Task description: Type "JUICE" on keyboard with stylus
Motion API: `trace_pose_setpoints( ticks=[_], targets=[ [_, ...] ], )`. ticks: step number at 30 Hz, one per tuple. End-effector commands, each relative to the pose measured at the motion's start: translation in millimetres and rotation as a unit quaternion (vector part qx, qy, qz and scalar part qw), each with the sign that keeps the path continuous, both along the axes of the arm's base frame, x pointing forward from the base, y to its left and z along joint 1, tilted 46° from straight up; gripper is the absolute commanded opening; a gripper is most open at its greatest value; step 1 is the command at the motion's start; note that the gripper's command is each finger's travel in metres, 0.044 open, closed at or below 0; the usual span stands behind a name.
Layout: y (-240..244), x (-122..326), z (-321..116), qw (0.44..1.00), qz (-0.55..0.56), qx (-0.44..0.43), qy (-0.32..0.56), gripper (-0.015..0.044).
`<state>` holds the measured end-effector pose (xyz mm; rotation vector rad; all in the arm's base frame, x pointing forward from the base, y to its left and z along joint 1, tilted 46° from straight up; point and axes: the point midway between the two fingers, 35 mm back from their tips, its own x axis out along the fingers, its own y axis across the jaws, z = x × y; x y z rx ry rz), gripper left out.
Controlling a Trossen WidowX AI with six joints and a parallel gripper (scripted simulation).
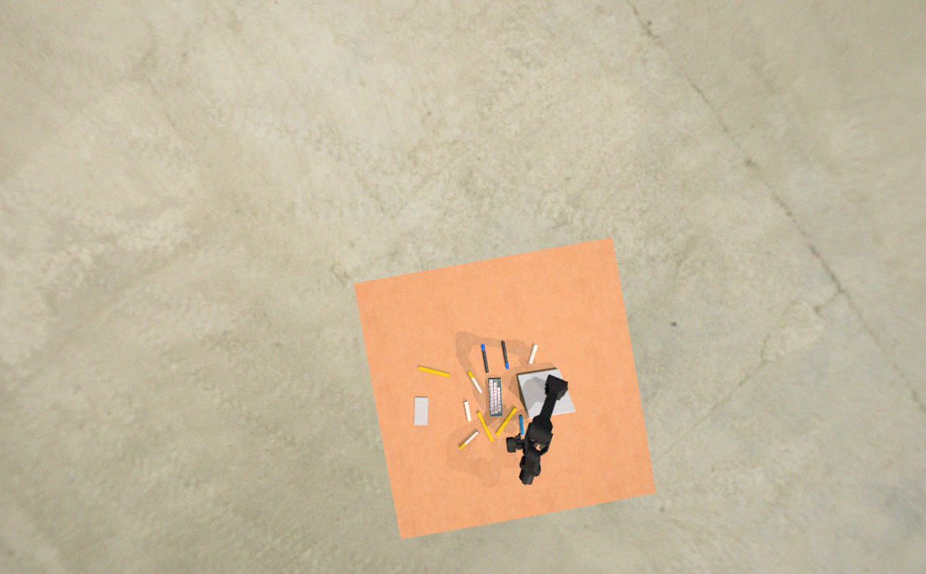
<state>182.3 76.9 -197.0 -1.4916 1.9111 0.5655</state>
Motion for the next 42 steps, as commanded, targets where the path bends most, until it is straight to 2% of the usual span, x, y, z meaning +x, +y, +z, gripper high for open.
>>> trace_pose_setpoints(
  ticks=[1, 27, 32, 35, 42],
  targets=[
    [-3, -1, -2, 1.0, 0.003, -0.002, 0.001, 0.015],
    [-15, -3, -13, 1.0, 0.003, -0.002, 0.001, 0.015],
    [-13, -3, -12, 1.0, 0.0, -0.001, 0.0, 0.0019],
    [-13, -3, -12, 1.0, 0.0, -0.001, 0.0, 0.0],
    [0, 0, -1, 1.0, 0.0, 0.0, 0.001, 0.0]
  ],
)
